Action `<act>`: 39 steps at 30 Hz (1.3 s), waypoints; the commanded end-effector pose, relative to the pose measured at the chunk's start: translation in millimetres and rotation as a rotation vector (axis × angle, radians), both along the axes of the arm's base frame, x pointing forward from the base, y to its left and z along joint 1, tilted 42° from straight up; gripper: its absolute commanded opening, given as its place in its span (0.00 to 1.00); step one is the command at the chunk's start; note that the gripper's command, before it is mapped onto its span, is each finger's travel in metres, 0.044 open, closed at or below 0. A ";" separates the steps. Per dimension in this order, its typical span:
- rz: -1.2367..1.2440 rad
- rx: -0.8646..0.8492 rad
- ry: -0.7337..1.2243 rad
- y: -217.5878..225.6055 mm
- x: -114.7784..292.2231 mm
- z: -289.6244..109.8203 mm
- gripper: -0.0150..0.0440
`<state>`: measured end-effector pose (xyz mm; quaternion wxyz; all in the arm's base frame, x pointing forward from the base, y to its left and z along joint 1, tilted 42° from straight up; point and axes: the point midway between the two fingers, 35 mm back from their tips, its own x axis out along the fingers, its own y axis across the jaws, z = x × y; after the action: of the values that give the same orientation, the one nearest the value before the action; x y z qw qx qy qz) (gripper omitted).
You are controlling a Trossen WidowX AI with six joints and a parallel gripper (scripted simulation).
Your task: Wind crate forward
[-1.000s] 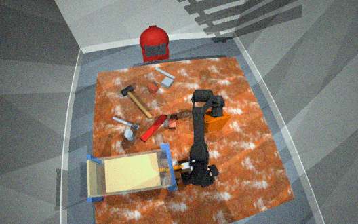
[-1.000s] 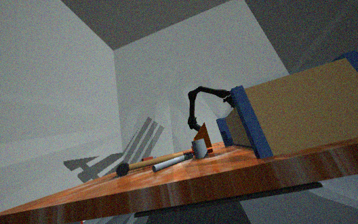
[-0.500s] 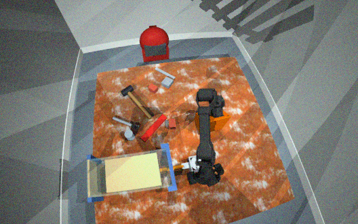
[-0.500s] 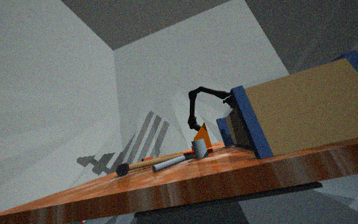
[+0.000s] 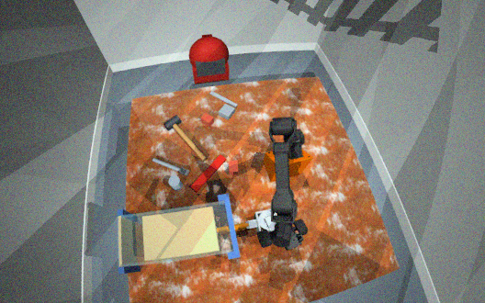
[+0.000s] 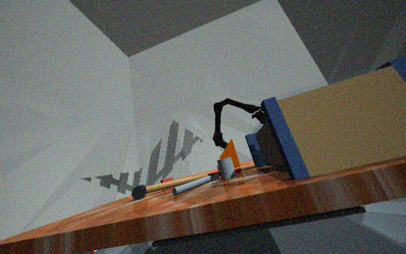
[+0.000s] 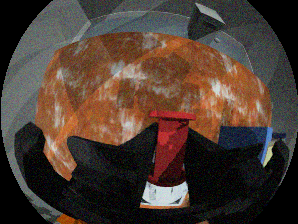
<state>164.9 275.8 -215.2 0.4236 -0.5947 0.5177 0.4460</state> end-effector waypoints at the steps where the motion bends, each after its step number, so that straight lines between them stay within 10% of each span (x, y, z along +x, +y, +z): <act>1: 0.011 -0.023 0.047 -8.7 -23.0 0.7 0.25; 39: 0.011 -0.025 0.052 -39.7 -65.3 21.8 0.25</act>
<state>108.9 248.8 -196.8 0.4137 -0.5892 0.5204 0.4593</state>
